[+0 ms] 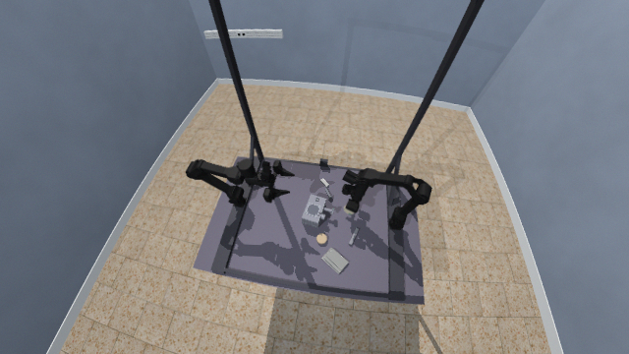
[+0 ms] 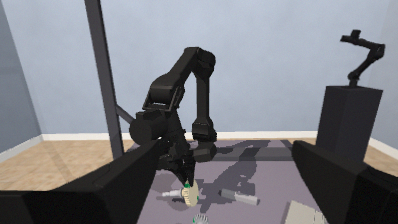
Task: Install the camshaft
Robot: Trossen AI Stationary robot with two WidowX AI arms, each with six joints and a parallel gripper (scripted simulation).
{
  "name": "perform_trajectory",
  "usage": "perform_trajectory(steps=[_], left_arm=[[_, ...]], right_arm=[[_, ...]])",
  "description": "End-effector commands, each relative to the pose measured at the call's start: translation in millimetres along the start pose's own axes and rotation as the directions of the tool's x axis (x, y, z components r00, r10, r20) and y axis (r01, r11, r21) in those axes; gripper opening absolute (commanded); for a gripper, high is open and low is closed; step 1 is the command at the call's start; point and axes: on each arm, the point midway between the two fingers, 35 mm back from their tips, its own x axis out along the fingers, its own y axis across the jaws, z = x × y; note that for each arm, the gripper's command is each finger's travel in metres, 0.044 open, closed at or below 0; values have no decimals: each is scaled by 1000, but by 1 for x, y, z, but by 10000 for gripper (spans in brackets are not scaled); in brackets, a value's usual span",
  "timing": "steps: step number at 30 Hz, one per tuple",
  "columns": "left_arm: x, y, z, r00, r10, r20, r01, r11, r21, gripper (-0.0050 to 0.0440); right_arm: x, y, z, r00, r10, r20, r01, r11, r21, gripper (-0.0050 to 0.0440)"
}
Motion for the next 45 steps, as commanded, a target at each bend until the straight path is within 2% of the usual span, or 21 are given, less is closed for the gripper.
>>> perform_trajectory(steps=[1,22,27,29,35,39,44,45], left_arm=[[-18,7,9,999,0,52,1,1000,-26,-50],[-44,16,10,999,3,52,-2,1000,-29,-50],[-47,28,12,999,38,28,-31,976,-217,-50],[-47,28,12,999,38,28,-31,976,-217,-50],[-55,43,11,996,87,-1,-77,868,-490,-50],[-61,54,10,993,120,-19,-104,759,-643,-50],[-69,69,8,986,160,-46,-132,583,-802,-50],[-69,69,8,986,160,-46,-132,583,-802,-50]], right_arm=[[-1,-1,15,999,1,34,-1,1000,2,400],[-1,-1,15,999,1,34,-1,1000,2,400],[-1,-1,15,999,1,34,-1,1000,2,400],[-1,-1,15,999,1,34,-1,1000,2,400],[-1,-1,15,999,1,34,-1,1000,2,400],[-1,-1,15,999,1,34,-1,1000,2,400],[-1,-1,15,999,1,34,-1,1000,2,400],[-1,-1,15,999,1,34,-1,1000,2,400]])
